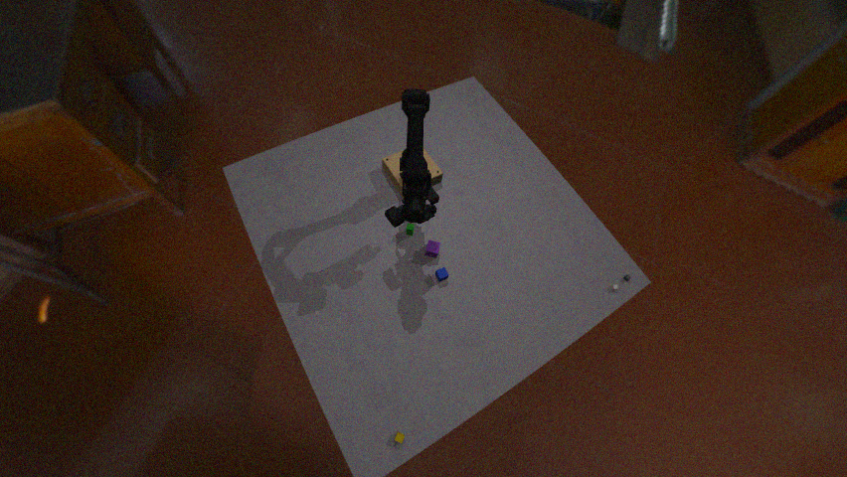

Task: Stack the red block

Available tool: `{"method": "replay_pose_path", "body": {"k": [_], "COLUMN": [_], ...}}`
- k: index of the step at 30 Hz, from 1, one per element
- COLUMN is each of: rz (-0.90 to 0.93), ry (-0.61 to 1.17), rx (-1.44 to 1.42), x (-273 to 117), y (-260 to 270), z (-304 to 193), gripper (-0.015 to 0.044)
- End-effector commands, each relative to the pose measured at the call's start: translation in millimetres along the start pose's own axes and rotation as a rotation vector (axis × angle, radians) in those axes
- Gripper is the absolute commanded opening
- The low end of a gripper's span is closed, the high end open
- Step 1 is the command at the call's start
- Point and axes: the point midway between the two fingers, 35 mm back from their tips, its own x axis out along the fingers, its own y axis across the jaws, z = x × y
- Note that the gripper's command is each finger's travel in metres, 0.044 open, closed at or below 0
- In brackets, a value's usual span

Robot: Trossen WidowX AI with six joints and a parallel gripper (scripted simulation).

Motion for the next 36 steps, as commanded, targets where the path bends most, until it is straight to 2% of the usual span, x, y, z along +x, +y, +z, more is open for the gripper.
{"method": "replay_pose_path", "body": {"k": [1, 16, 36], "rz": [0.003, 0.004, 0.004], "ry": [0.009, 0.009, 0.009], "rx": [-0.006, -0.006, -0.006], "x": [14.9, 60.9, 61.9], "y": [0.8, 1.6, 1.7], "z": [-1.5, -1.4, -1.5], "gripper": [0.0000, 0.0000, 0.0000]}}
